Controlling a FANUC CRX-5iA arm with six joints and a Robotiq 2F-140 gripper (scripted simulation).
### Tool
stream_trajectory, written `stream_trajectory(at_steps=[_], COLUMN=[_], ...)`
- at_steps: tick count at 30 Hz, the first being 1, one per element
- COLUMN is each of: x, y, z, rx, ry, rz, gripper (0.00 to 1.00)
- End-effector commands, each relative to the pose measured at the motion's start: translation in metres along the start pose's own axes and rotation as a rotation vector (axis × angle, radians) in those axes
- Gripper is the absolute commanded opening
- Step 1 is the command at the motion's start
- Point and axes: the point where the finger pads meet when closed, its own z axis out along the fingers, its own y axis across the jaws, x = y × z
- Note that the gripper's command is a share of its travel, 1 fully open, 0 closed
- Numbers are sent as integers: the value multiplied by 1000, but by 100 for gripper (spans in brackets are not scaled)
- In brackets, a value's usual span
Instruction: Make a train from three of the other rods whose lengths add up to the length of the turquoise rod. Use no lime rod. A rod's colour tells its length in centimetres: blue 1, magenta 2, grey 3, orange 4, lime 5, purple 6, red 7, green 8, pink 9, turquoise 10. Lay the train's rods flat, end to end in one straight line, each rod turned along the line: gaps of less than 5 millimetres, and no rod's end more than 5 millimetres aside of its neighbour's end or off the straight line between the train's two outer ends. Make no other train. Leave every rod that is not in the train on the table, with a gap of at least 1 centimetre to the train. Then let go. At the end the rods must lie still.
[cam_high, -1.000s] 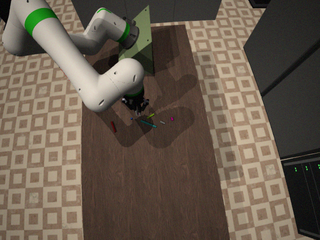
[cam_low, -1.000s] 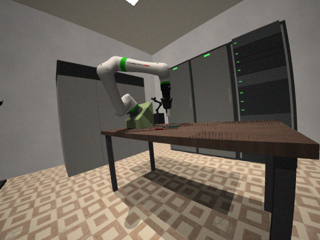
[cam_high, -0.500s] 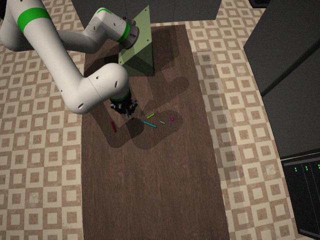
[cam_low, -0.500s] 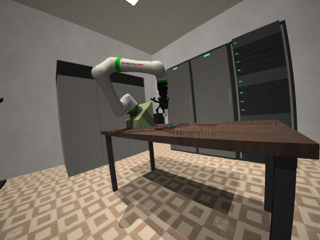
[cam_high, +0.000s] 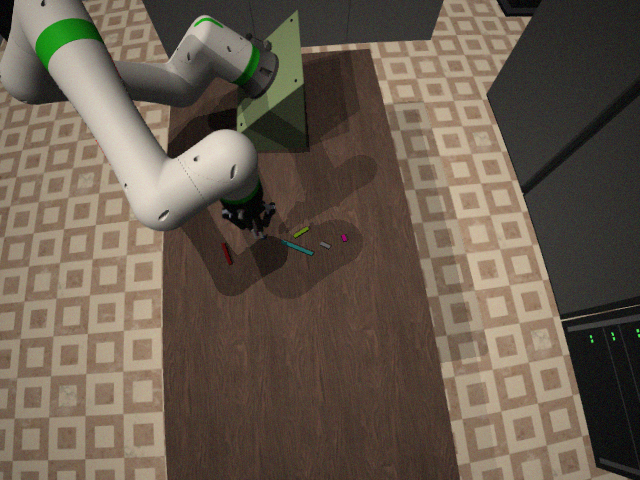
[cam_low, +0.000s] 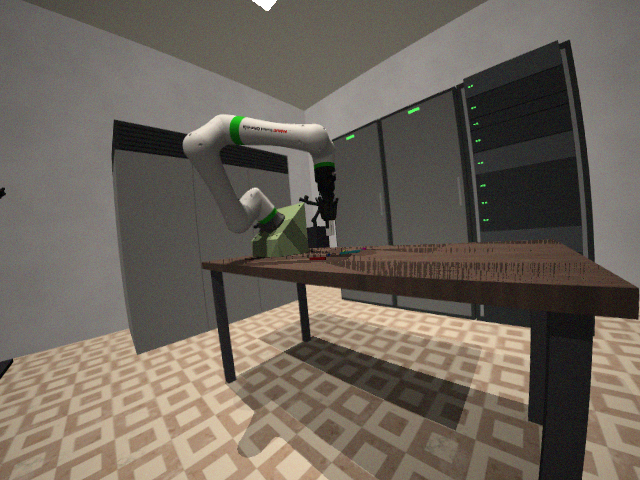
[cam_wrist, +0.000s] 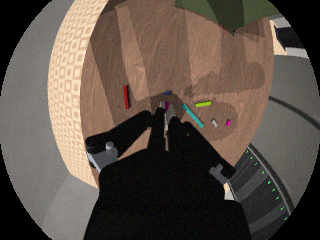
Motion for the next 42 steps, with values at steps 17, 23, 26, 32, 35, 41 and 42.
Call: stream_trajectory(at_steps=[17, 23, 26, 32, 35, 41, 42], x=[-1, -2, -2, -2, -2, -2, -2], y=[0, 0, 0, 0, 0, 0, 0], z=[69, 77, 78, 78, 78, 78, 78], rx=[0, 0, 0, 0, 0, 0, 0], ry=[-1, -1, -1, -1, -1, -1, -1], rz=[0, 0, 0, 0, 0, 0, 0], gripper=[3, 3, 3, 3, 3, 3, 3])
